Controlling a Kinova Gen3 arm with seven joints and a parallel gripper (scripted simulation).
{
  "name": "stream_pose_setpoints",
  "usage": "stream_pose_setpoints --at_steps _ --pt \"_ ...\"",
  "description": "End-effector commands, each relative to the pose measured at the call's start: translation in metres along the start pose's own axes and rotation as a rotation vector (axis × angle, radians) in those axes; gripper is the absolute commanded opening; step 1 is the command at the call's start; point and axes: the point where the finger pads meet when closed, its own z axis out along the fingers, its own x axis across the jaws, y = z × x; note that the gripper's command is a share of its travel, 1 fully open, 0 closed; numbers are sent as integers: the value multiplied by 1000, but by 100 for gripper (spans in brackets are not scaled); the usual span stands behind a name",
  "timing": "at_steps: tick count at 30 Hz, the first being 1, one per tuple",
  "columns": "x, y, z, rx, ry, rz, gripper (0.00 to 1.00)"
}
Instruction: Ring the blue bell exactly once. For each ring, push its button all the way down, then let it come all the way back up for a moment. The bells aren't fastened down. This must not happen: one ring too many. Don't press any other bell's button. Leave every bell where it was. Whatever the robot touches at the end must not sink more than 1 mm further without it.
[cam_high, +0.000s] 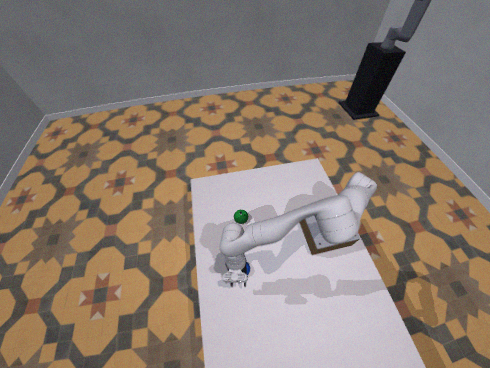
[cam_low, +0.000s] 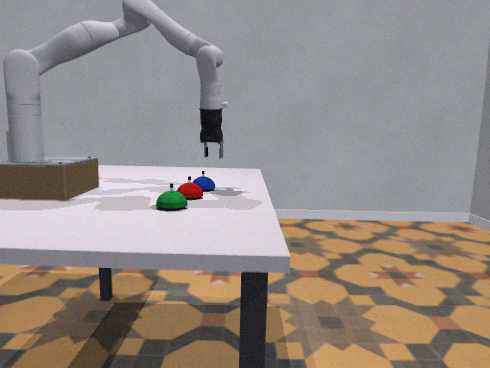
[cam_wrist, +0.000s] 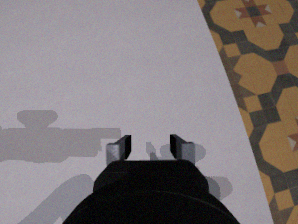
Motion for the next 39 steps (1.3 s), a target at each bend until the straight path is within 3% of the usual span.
stream_pose_setpoints --at_steps 1,39 --pt "0 7 -6 -14 6 -2 100" --pt "-8 62 -32 -124 18 -19 100"
